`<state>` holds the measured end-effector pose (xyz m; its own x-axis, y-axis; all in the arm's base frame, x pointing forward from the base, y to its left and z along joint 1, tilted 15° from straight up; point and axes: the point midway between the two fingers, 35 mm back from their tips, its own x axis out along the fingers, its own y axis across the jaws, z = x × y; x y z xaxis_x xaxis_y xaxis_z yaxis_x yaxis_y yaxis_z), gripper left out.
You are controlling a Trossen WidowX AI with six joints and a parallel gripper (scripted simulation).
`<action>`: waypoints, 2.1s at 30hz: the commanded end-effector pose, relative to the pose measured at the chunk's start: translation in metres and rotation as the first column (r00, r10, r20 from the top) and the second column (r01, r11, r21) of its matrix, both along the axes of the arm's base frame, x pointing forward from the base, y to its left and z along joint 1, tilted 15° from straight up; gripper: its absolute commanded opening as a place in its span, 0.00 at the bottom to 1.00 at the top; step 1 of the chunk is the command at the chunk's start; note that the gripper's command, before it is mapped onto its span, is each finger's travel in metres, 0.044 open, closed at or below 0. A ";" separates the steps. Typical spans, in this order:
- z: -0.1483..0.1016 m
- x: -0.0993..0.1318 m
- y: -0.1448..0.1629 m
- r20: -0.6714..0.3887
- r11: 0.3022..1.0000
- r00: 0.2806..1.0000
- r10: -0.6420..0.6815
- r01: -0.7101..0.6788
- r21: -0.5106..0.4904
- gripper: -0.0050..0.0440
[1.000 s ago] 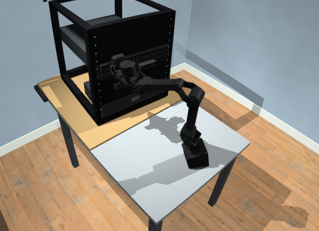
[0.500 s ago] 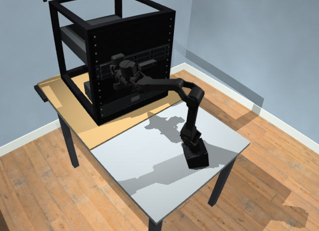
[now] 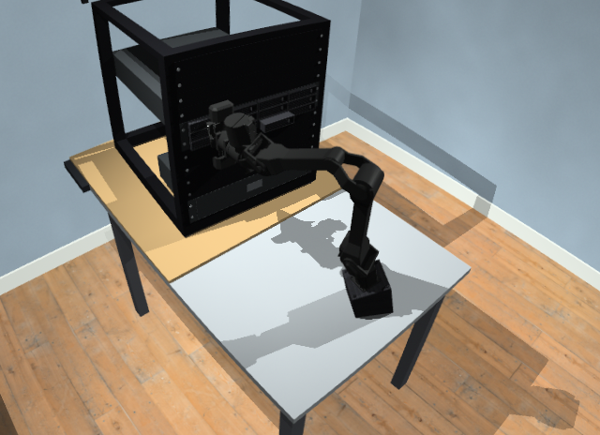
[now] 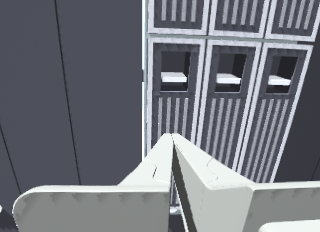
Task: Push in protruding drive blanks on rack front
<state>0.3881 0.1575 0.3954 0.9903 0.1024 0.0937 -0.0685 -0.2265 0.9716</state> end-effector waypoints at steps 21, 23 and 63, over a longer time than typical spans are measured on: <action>0.012 0.002 -0.001 0.023 1.000 1.000 0.000 0.000 0.015 0.00; 0.012 0.002 -0.001 0.023 1.000 1.000 0.000 0.000 0.015 0.00; 0.005 -0.055 -0.007 0.023 1.000 1.000 0.000 0.000 0.015 0.00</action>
<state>0.3470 0.1528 0.3995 0.9885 0.1008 0.1127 -0.0858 -0.2397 0.9671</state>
